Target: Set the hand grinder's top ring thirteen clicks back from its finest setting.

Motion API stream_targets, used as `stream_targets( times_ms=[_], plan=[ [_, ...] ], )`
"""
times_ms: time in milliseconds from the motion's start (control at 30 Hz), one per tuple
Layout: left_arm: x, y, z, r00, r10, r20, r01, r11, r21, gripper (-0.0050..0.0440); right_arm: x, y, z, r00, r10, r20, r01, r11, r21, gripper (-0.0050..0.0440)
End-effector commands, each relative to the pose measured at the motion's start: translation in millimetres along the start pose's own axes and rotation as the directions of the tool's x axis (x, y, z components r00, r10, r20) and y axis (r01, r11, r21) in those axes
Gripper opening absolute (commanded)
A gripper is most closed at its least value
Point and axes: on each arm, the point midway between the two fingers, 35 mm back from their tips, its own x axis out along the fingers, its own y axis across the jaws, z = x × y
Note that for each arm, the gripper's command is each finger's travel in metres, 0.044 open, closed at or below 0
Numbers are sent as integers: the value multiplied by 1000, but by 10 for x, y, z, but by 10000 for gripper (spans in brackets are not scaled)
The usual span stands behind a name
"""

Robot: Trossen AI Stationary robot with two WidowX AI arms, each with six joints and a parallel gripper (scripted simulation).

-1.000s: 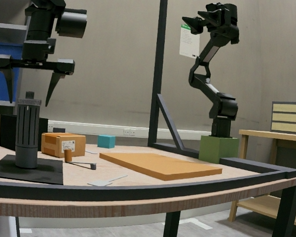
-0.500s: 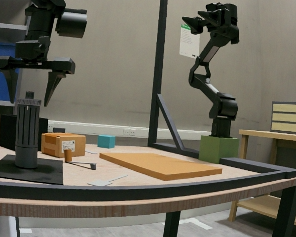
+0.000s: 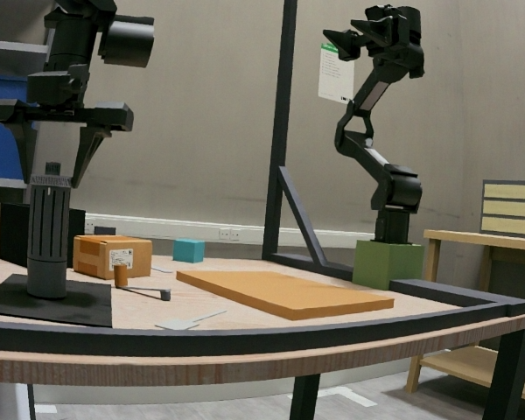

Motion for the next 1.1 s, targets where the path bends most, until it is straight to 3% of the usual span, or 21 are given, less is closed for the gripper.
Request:
stream_targets(
  times_ms=[0, 1067],
  plan=[
    [1, -3, 33, 1000, -1, 2, 1, 1000, 9, 400, -87, 39, -3, 999, 34, -9, -34, 999, 1, 293],
    [1, -3, 33, 1000, -1, 2, 1, 1000, 9, 400, -82, 27, 0, 999, 34, -9, -34, 999, 1, 285]
  ],
)
